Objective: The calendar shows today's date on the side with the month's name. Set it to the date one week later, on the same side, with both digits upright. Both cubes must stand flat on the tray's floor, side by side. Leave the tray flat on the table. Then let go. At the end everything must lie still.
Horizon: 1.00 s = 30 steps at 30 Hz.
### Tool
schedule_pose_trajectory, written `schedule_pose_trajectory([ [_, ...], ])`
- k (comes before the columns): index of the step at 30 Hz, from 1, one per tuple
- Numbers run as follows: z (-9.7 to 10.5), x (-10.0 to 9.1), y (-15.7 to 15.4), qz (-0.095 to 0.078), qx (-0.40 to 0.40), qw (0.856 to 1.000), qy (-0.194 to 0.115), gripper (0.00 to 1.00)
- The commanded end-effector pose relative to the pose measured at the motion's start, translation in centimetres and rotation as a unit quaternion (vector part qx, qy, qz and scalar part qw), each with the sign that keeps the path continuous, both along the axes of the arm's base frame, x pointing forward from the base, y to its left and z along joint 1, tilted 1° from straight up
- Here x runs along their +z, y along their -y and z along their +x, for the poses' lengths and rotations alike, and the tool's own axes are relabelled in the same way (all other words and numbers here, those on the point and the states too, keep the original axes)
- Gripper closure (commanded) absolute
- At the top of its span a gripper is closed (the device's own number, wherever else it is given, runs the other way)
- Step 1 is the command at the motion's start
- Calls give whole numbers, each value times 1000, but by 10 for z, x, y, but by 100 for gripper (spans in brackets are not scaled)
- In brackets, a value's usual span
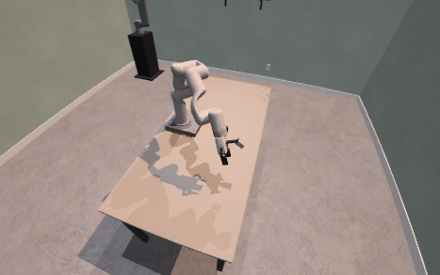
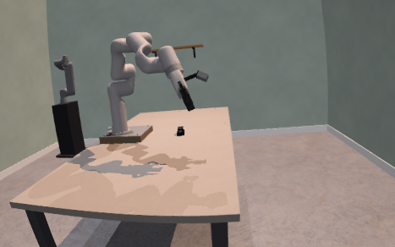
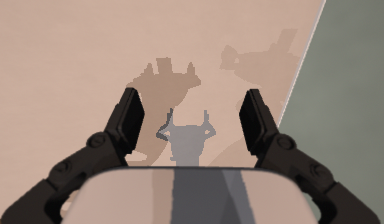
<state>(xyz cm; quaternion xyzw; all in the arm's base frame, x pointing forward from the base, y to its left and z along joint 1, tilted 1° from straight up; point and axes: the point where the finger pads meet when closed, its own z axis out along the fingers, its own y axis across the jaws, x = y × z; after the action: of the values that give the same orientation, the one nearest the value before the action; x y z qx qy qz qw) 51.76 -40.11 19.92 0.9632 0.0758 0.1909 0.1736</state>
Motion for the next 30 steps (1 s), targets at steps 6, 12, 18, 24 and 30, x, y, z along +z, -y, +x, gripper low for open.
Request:
schedule_pose_trajectory([
  [6, 12, -11, -105, -2, 136, 989, -55, 0],
  [12, 10, -19, -154, -4, 203, 976, -82, 0],
  [18, 3, -27, -202, -6, 271, 956, -108, 0],
  [24, -9, -36, -249, -10, 339, 931, -134, 0],
  [30, -24, -43, -290, -13, 401, 902, -156, 0],
])
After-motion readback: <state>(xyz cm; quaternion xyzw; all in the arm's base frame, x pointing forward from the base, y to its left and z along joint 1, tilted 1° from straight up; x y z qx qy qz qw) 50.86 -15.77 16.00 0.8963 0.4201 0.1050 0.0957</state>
